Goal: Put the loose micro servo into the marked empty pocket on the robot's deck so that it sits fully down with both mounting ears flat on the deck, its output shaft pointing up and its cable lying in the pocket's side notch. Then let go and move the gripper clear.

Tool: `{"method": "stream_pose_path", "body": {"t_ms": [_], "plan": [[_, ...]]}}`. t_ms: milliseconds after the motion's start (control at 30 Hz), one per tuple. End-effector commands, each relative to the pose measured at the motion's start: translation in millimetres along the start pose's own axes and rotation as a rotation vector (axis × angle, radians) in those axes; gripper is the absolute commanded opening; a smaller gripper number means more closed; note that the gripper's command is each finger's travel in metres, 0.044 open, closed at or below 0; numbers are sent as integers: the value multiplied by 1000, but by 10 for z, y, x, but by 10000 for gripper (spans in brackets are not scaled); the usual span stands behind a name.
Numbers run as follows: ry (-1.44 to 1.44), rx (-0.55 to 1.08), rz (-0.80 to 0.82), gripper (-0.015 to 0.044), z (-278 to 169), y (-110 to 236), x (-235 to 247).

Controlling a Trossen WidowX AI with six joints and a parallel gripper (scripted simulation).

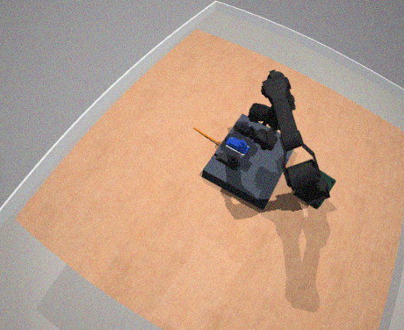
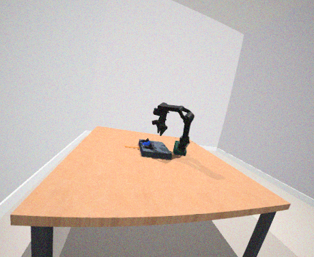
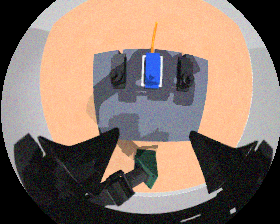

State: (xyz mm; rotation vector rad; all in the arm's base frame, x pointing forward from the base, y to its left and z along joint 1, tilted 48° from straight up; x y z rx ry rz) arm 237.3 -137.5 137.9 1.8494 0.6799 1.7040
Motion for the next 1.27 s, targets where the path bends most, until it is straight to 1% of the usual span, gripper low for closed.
{"method": "stream_pose_path", "body": {"t_ms": [0, 133, 167, 1233], "plan": [[-6, -15, -12, 440, -39, 111, 8], [-37, -62, -41, 440, -48, 378, 15], [-39, -65, -43, 440, -50, 398, 16], [-39, -65, -43, 440, -50, 398, 16]]}}
Point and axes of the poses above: the point midway between the two fingers, 35 mm back from their tips, its own y axis back along the fingers, its own x axis across the jaws, z = x × y, the point moved 8 cm from there along y, back along the fingers, and after that the axes turned 10 degrees about -y, right-handed, at the moved point
